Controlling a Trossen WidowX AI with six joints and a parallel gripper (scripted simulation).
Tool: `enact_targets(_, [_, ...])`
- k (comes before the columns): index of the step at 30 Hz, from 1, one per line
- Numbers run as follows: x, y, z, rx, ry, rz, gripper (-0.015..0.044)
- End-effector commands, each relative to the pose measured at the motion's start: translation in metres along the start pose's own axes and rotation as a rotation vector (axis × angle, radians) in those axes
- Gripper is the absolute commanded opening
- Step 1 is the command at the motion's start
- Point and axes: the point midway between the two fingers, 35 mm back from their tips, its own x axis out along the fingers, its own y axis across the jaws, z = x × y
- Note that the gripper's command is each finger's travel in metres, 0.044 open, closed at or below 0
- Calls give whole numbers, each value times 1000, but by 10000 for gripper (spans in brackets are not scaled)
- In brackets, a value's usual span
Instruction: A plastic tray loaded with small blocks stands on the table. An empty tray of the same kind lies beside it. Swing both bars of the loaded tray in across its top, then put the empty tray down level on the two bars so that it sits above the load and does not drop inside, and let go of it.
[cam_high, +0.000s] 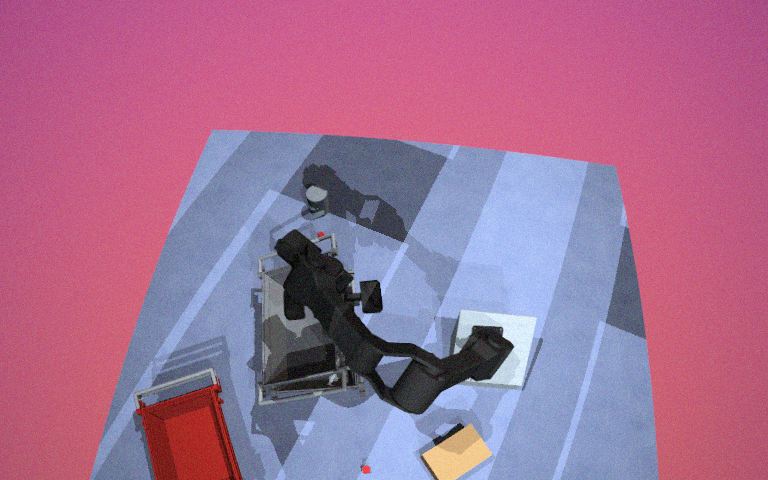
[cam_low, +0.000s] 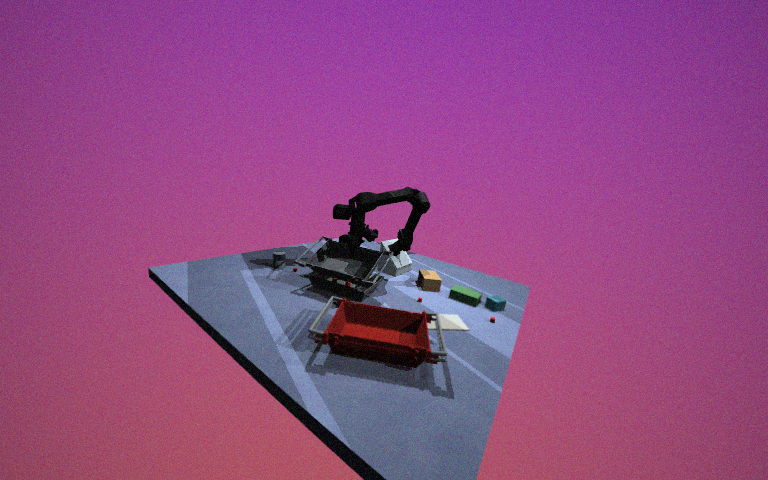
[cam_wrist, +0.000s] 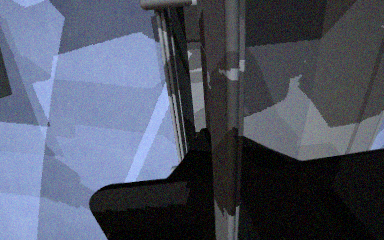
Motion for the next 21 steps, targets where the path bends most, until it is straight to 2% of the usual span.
enact_targets(1, [6, 5, 2, 5, 0, 13, 0])
enact_targets(21, [17, 12, 2, 5, 0, 13, 0])
